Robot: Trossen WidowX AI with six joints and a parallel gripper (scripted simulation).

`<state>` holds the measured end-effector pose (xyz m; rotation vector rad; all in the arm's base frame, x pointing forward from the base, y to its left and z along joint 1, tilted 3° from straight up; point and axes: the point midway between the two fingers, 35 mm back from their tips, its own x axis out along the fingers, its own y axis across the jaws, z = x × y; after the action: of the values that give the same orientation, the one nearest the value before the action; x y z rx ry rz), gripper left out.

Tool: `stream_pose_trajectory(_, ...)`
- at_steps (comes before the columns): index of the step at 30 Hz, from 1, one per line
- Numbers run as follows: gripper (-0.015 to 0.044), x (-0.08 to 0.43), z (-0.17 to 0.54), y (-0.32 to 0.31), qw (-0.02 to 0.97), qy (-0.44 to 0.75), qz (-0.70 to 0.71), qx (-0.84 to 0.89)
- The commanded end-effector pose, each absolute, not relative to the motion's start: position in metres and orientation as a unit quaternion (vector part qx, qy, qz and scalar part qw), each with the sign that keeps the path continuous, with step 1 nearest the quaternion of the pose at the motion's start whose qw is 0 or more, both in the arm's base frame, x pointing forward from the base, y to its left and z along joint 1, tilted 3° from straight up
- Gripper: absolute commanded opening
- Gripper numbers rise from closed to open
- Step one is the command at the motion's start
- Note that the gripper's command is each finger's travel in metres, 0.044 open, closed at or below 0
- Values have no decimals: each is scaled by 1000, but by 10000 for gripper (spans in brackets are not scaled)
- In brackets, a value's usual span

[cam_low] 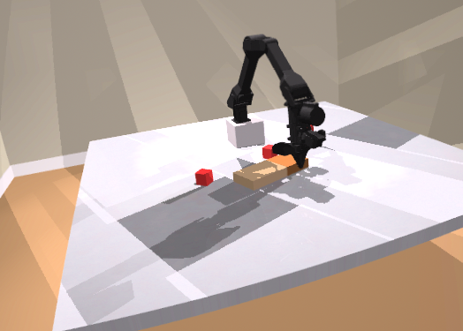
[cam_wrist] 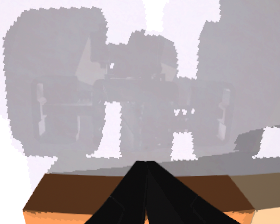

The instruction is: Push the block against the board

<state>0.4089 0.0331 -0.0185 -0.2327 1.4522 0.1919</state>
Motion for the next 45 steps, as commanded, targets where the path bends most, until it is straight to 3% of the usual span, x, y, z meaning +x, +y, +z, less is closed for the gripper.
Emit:
stream_pose_trajectory(1, 0, 399, -27, 31, 726, 673, 88, -108)
stream_pose_trajectory(38, 0, 454, -21, 46, 728, 671, 88, -108)
stream_pose_trajectory(45, 0, 445, 33, 46, 728, 671, 88, -108)
